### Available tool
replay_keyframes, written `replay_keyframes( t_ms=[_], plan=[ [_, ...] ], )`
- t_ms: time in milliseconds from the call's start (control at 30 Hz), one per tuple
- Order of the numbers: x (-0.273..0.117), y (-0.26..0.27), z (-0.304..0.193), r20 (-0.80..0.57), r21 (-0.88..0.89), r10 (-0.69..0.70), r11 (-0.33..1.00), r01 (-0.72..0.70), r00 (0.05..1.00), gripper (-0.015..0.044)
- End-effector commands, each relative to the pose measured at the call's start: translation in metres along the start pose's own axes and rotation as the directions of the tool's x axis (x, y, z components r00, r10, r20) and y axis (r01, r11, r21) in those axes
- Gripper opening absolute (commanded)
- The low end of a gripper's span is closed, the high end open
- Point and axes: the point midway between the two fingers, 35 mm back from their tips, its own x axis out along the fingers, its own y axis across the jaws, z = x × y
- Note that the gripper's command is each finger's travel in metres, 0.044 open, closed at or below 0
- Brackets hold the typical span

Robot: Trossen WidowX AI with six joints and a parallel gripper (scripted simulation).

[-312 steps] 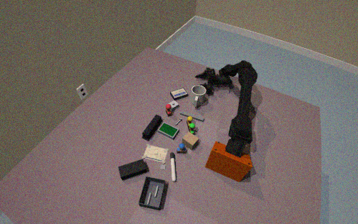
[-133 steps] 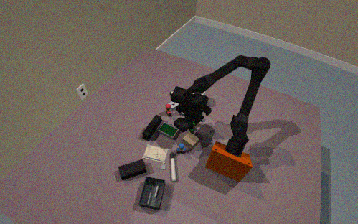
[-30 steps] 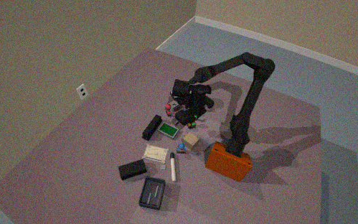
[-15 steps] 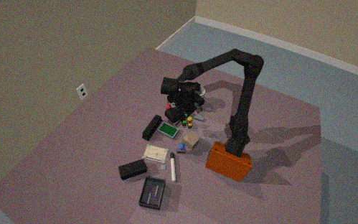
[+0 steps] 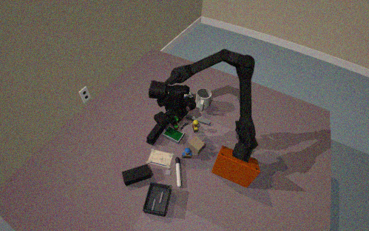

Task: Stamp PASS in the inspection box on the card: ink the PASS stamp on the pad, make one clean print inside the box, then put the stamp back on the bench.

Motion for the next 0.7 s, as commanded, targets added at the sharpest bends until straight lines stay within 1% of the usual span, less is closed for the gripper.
replay_keyframes(
  t_ms=[0, 667],
  plan=[
    [0.000, 0.007, 0.005, 0.002, 0.005, 0.005, 1.000, -0.005, 1.000, 0.0000],
    [0.011, 0.008, 0.005, 0.002, 0.004, 0.006, 1.000, -0.006, 1.000, 0.0000]
  ],
)
